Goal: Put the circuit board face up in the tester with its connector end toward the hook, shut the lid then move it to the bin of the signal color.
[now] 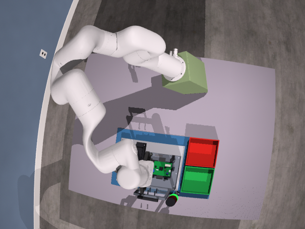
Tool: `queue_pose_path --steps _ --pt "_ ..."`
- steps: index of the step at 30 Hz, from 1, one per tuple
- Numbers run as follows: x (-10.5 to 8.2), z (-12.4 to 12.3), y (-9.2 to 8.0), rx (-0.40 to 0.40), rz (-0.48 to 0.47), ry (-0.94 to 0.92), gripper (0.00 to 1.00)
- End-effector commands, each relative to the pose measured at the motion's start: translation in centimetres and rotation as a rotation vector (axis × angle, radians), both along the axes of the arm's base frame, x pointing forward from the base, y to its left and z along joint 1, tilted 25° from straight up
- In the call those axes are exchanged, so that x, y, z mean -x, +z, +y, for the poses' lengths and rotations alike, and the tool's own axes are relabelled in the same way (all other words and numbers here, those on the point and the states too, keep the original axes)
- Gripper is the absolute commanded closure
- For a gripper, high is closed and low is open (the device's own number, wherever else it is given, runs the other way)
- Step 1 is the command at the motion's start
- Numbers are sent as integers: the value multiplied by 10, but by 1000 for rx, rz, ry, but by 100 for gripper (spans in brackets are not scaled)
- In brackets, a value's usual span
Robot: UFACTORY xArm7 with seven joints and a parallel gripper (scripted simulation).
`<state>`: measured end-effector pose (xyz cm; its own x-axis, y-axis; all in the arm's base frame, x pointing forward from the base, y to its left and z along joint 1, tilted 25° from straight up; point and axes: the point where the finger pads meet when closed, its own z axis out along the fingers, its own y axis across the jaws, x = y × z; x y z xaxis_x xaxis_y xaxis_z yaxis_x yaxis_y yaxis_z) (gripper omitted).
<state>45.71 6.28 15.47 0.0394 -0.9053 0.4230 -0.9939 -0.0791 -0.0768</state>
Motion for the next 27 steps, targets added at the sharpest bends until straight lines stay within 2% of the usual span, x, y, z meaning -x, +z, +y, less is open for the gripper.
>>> queue_pose_path --steps 1,5,8,20,22,27 --pt "-2 -4 -9 -1 -4 2 0" --pt "-3 -7 -15 -1 -4 2 0" --pt "-4 -12 -27 -1 -4 2 0" --pt "-12 -43 -95 -1 -4 2 0" --pt "-12 -43 -95 -1 -4 2 0" --pt "-16 -57 -126 -1 -4 2 0"
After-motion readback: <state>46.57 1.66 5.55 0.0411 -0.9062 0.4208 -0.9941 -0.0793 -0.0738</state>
